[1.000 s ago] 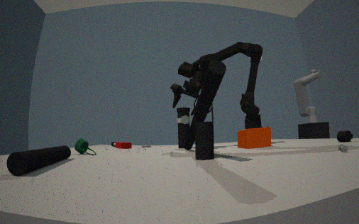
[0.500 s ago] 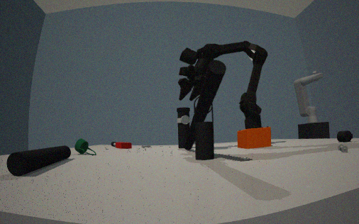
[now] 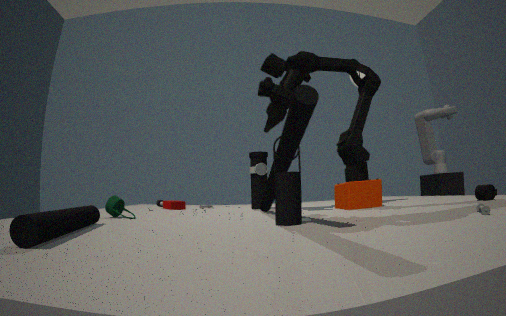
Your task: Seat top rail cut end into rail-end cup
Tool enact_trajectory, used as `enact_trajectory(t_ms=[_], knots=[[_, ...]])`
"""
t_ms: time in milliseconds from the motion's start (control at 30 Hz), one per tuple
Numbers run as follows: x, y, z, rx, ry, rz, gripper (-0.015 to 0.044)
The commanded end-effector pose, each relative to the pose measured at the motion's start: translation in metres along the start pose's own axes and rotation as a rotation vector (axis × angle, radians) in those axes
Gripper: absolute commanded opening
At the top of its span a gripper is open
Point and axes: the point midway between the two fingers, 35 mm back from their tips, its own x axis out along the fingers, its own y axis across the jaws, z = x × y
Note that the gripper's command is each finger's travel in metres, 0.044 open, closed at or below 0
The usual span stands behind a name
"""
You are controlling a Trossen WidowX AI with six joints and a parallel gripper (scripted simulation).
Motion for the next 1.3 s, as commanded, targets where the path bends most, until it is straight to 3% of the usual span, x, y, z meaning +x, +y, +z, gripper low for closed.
enact_trajectory(t_ms=[0,233,533,967,1267], knots=[[0.007,0.002,-0.002,0.118,0.041,-0.005,0.044],[0.043,0.015,-0.016,0.734,0.238,-0.09,0.044],[0.083,0.03,-0.042,1.476,0.396,-0.393,0.044],[0.084,0.03,-0.042,1.49,0.397,-0.402,0.044],[0.115,0.029,-0.06,1.49,0.397,-0.402,0.044]])
